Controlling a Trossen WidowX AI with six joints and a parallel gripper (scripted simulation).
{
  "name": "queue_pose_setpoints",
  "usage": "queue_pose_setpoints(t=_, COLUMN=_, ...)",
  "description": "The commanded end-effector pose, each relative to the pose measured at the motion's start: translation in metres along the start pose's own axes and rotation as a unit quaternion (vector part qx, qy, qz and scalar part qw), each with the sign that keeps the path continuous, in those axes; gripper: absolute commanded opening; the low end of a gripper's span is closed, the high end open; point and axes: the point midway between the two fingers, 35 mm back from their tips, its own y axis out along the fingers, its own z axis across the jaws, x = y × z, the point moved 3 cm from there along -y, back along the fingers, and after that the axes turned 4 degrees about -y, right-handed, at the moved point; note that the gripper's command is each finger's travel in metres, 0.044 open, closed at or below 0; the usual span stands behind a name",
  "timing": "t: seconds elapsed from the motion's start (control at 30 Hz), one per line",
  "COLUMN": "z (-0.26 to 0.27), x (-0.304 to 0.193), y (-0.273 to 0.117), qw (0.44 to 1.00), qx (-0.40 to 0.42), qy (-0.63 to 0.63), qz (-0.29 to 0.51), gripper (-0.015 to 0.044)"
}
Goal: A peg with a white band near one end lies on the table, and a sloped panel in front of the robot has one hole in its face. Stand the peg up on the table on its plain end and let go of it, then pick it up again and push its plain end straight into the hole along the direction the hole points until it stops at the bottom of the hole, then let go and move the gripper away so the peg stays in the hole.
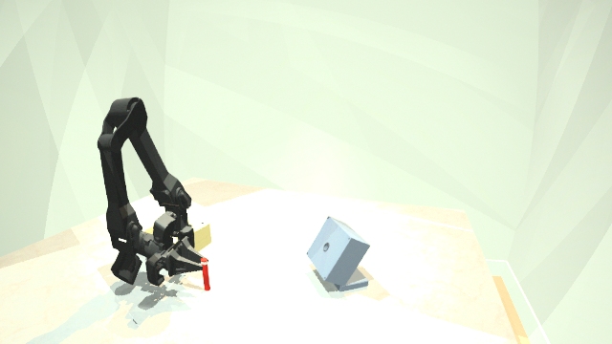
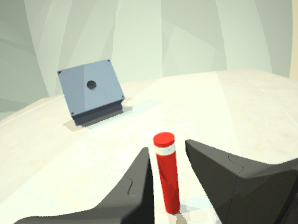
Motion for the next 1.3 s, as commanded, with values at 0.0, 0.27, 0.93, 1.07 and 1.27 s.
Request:
queue_pose_setpoints(t=0.0, z=0.0000, x=0.0000, y=0.0000, qw=1.000, qx=0.000, qy=0.000, qz=0.000, gripper=0.0130)
queue_pose_setpoints(t=0.27, z=0.0000, x=0.0000, y=0.0000, qw=1.000, qx=0.000, qy=0.000, qz=0.000, gripper=0.0130)
queue_pose_setpoints(t=0.93, z=0.0000, x=0.0000, y=0.0000, qw=1.000, qx=0.000, qy=0.000, qz=0.000, gripper=0.0130)
queue_pose_setpoints(t=1.07, z=0.0000, x=0.0000, y=0.0000, qw=1.000, qx=0.000, qy=0.000, qz=0.000, gripper=0.0130)
queue_pose_setpoints(t=1.27, z=0.0000, x=0.0000, y=0.0000, qw=1.000, qx=0.000, qy=0.000, qz=0.000, gripper=0.0261)
